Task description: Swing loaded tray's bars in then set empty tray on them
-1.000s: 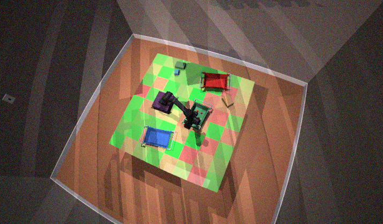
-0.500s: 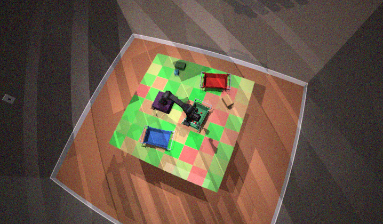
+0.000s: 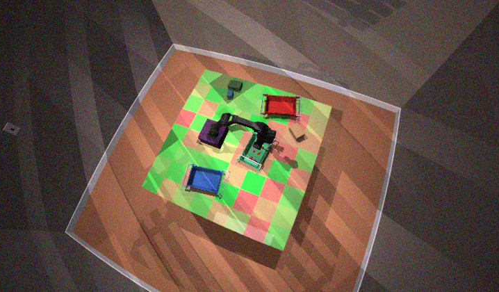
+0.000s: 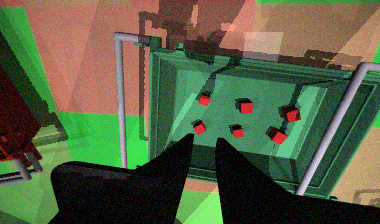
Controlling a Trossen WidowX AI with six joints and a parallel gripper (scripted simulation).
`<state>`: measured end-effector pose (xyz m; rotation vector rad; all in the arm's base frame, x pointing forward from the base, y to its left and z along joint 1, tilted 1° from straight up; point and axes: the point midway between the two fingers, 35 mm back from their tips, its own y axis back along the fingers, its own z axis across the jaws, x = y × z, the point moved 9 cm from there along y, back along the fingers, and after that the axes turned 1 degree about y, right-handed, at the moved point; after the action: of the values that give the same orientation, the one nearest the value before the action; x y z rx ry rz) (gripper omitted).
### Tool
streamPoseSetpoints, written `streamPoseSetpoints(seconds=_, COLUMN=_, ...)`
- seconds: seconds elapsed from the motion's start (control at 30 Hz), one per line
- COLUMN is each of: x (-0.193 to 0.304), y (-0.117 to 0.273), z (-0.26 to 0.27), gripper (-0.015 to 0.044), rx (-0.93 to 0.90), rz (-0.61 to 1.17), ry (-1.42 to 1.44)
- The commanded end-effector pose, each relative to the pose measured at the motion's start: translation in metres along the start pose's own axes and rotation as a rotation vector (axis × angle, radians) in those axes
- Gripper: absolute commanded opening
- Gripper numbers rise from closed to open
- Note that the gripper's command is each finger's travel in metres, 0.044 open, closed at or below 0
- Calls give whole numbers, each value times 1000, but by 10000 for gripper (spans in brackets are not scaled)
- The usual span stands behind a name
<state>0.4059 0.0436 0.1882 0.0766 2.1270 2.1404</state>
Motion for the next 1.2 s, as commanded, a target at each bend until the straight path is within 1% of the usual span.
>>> streamPoseSetpoints(seconds=0.0, x=12, y=-29, z=63, gripper=82, rx=1, rz=5, ry=-1)
streamPoseSetpoints(seconds=0.07, x=22, y=-41, z=91, gripper=82, rx=-1, rz=5, ry=-1)
streamPoseSetpoints(seconds=0.13, x=28, y=-47, z=106, gripper=82, rx=-2, rz=5, ry=-1)
streamPoseSetpoints(seconds=0.4, x=29, y=-54, z=107, gripper=82, rx=-2, rz=5, ry=-1)
streamPoseSetpoints(seconds=0.73, x=29, y=-107, z=107, gripper=82, rx=-2, rz=5, ry=-1)
streamPoseSetpoints(seconds=0.93, x=29, y=-107, z=107, gripper=82, rx=-2, rz=5, ry=-1)
streamPoseSetpoints(seconds=1.17, x=29, y=-83, z=93, gripper=82, rx=-1, rz=5, ry=-1)
